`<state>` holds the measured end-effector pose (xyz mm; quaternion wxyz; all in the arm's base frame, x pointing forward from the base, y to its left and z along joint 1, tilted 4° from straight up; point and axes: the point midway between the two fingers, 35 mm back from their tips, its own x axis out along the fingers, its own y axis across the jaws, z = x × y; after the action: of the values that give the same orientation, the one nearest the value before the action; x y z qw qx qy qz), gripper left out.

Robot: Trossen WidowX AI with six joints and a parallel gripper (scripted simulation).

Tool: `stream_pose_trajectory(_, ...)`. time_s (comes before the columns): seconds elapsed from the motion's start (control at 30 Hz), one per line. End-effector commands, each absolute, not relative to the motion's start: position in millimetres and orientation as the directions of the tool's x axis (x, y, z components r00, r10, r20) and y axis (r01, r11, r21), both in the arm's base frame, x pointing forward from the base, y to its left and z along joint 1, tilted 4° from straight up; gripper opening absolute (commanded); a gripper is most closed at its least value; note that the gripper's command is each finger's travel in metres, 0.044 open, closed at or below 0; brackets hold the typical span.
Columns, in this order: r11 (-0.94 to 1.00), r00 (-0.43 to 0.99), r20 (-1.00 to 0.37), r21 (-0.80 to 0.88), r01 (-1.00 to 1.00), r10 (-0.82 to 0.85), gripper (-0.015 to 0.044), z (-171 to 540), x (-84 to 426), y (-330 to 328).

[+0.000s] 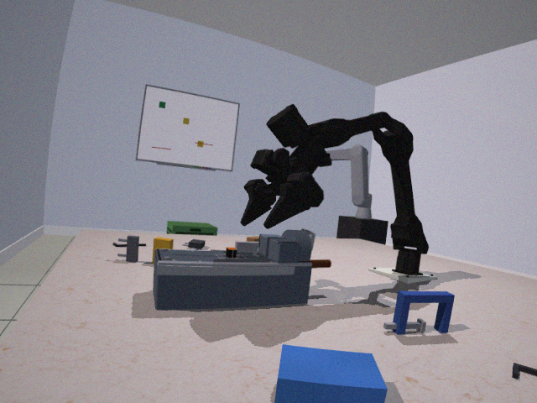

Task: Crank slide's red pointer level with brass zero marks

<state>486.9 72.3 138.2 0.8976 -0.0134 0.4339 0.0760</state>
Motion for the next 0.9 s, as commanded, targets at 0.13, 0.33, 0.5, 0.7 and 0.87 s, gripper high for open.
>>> stream_pose_trajectory(0.13,0.988,0.612,-0.781,0.041,-0.148,0.124,0.0335,138.2,486.9,72.2)
stream_pose_trajectory(0.33,0.988,0.612,-0.781,0.041,-0.148,0.124,0.0177,138.2,486.9,72.2)
stream_pose_trajectory(0.5,0.988,0.612,-0.781,0.041,-0.148,0.124,0.0046,138.2,486.9,72.2)
stream_pose_trajectory(0.7,0.988,0.612,-0.781,0.041,-0.148,0.124,0.0000,138.2,486.9,72.2)
stream_pose_trajectory(0.87,0.988,0.612,-0.781,0.042,-0.148,0.125,0.0000,138.2,486.9,72.3)
